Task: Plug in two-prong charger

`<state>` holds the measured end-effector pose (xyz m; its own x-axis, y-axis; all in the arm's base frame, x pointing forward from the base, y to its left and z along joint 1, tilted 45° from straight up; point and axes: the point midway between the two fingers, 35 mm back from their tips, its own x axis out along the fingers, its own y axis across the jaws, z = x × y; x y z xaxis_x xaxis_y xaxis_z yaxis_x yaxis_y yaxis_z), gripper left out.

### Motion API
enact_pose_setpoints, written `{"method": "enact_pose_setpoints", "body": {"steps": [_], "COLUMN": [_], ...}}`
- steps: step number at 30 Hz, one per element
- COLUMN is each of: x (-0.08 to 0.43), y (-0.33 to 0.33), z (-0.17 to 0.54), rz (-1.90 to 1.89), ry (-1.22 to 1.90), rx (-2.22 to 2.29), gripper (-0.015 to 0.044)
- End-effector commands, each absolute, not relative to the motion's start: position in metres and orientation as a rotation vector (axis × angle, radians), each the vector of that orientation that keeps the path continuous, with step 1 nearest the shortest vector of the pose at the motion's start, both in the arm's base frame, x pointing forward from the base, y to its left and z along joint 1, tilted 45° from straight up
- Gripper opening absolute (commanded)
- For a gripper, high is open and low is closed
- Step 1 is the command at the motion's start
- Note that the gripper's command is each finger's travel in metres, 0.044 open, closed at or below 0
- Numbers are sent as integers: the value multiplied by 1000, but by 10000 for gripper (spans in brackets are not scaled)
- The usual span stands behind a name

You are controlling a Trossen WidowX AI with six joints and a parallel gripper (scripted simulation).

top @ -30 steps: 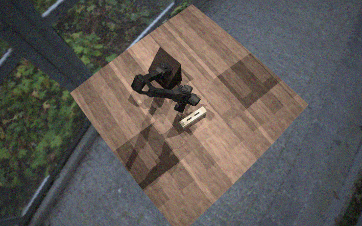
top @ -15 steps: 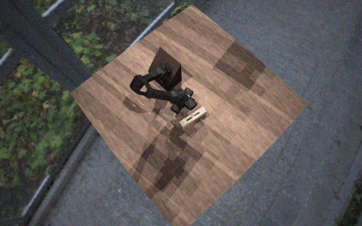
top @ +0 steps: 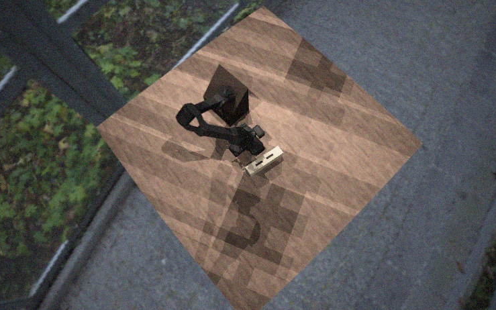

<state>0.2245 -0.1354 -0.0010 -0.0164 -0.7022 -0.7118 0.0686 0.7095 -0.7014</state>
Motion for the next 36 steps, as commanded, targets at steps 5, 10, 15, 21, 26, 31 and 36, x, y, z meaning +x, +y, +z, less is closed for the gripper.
{"method": "enact_pose_setpoints", "body": {"steps": [5, 10, 15, 21, 26, 31, 36], "x": [228, 234, 239, 246, 252, 258, 263], "y": [-140, -141, -142, -144, -145, -146, -148], "z": [0, 1, 2, 3, 4, 5, 6], "rz": [-694, -699, -704, -710, -714, -719, -724], "ry": [1451, 1447, 1444, 1440, 1436, 1433, 1429], "rx": [-508, -502, -497, -490, -485, -479, -473], "gripper": [0, 0, 0, 0, 0, 0, 0]}}
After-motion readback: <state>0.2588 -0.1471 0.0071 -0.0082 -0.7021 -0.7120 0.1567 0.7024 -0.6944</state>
